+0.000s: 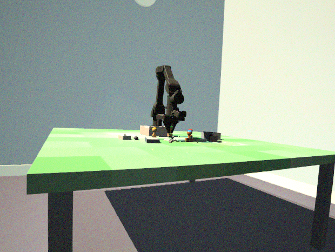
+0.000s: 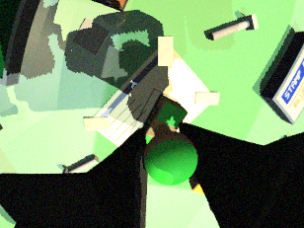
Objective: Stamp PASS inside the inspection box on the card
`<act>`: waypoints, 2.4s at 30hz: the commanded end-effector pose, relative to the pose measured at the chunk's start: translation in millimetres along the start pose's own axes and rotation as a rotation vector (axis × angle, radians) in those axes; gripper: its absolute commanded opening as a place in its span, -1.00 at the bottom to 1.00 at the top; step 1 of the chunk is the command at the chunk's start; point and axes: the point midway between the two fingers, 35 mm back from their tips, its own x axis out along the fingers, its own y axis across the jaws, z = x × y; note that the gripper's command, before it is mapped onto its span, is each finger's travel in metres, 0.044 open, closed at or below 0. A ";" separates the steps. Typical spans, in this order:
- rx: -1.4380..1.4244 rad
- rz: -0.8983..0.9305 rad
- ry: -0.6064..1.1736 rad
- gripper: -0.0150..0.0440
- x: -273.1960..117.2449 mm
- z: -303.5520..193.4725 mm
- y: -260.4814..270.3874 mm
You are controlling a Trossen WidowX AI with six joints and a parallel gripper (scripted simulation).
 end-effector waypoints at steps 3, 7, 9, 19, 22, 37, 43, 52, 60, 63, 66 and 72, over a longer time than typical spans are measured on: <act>-0.004 0.010 0.007 -0.49 7.4 -1.6 1.8; -0.004 0.011 0.007 -0.49 9.9 -1.9 2.0; -0.004 0.011 0.007 -0.49 10.4 -2.0 2.0; -0.004 0.011 0.008 -0.49 10.3 -1.8 2.0; -0.004 0.011 0.008 -0.49 10.3 -1.8 2.0; -0.004 0.011 0.009 -0.49 13.4 -1.9 2.1; -0.004 0.011 0.009 -0.49 14.6 -1.9 2.1; -0.004 0.011 0.009 -0.49 16.4 -1.9 2.1; -0.004 0.011 0.009 -0.49 16.4 -1.9 2.1; -0.004 0.011 0.009 -0.49 16.4 -1.9 2.1; -0.004 0.011 0.009 -0.49 16.9 -1.9 2.1; -0.004 0.011 0.009 -0.49 17.4 -1.9 2.2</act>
